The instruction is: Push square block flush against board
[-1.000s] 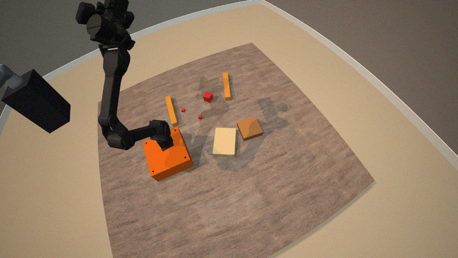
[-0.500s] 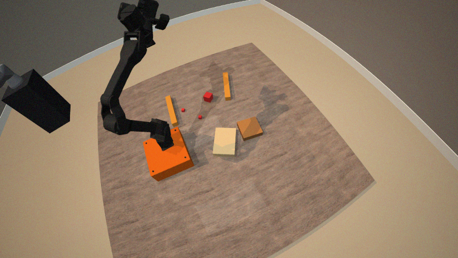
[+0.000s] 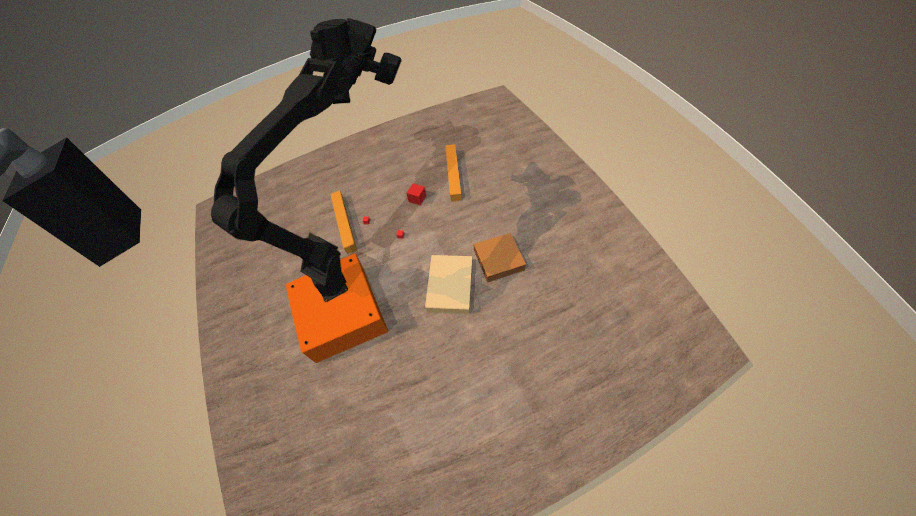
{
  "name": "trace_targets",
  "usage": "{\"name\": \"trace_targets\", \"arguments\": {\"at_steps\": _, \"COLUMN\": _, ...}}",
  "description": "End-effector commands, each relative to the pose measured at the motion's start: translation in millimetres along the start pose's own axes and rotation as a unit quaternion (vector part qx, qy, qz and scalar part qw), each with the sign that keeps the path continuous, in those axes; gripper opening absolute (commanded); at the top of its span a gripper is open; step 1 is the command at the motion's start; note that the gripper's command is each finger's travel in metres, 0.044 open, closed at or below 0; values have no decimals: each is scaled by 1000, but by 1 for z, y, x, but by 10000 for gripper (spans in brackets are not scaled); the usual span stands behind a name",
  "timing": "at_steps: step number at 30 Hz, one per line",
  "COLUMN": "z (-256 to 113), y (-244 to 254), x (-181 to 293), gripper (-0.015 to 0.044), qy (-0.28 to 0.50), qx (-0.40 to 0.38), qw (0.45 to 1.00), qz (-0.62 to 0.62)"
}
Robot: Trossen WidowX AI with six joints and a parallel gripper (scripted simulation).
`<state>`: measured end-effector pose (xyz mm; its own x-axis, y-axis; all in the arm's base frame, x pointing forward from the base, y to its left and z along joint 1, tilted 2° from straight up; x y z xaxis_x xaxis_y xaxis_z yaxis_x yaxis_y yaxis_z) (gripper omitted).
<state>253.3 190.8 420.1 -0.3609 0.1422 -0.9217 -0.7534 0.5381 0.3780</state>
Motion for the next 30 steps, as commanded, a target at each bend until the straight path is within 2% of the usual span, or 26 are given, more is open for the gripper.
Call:
{"name": "trace_targets", "arguments": {"at_steps": 1, "z": 13, "y": -42, "x": 21, "gripper": 0, "qy": 44, "qx": 64, "qw": 996, "qz": -32}}
{"name": "trace_targets", "arguments": {"at_steps": 16, "z": 9, "y": -163, "x": 93, "gripper": 0, "qy": 227, "qx": 207, "qw": 943, "qz": -128}}
{"name": "trace_targets", "arguments": {"at_steps": 30, "z": -37, "y": -251, "x": 173, "gripper": 0, "qy": 437, "qx": 234, "qw": 851, "qz": -176}}
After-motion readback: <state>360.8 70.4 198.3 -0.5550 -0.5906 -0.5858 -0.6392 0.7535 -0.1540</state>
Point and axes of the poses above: the point midway between the two fingers, 35 mm back from their tips, its own z axis out along the fingers, its own y axis across the jaws, x = y × z, the point moved 5 cm from there along -z, back along the fingers, and after that the axes turned 5 degrees about -z, right-handed, at the moved point
